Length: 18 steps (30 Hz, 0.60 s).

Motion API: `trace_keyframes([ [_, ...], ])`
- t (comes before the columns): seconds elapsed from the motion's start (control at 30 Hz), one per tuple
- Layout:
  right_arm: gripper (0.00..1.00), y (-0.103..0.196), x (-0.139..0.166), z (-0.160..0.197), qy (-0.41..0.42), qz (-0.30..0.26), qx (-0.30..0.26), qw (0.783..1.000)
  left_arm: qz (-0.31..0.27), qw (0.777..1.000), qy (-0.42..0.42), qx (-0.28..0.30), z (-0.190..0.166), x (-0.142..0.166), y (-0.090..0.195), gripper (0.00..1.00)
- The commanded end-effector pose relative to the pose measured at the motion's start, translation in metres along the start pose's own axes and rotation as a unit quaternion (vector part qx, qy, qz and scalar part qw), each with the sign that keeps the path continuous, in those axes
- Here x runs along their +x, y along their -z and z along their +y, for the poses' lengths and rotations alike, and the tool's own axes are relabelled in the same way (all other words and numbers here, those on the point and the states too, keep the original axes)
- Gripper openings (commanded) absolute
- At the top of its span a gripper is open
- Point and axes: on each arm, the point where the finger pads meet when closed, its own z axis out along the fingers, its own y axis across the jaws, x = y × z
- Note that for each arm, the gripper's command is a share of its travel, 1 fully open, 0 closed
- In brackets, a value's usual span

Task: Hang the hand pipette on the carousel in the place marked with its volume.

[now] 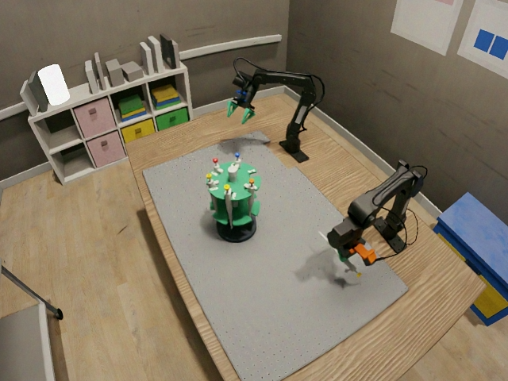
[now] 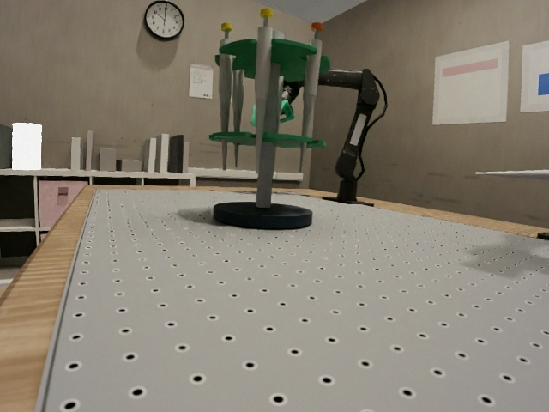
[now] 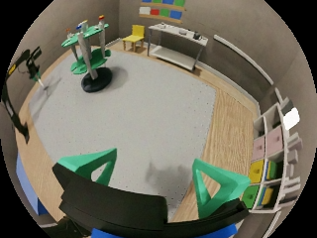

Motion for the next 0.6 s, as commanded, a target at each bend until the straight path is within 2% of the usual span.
trace_keyframes([
  [0.0,1.0,0.001,-0.005,-0.004,0.004,-0.011,-0.001,1.0,-0.043,0.997,-0.061,0.022,-0.015,0.017,0.023,0.12],
  [0.07,1.0,0.001,-0.005,-0.004,0.004,-0.011,-0.001,1.0,-0.043,0.997,-0.061,0.022,-0.015,0.017,0.023,0.12],
  [0.27,1.0,0.001,-0.005,-0.004,0.004,-0.011,-0.001,1.0,-0.097,0.982,-0.151,0.053,-0.027,0.05,0.051,0.12],
  [0.33,1.0,0.001,-0.005,-0.004,0.004,-0.011,-0.001,1.0,-0.116,0.975,-0.18,0.061,-0.031,0.062,0.058,0.12],
  [0.37,1.0,0.001,-0.005,-0.004,0.004,-0.011,-0.001,1.0,-0.123,0.97,-0.191,0.083,-0.029,0.062,0.072,0.12],
  [0.5,1.0,0.001,-0.005,-0.004,0.004,-0.011,-0.001,1.0,-0.162,0.95,-0.251,0.088,-0.035,0.086,0.079,0.12],
  [0.57,1.0,0.001,-0.005,-0.004,0.004,-0.011,-0.001,1.0,-0.178,0.938,-0.275,0.111,-0.033,0.094,0.095,0.12],
])
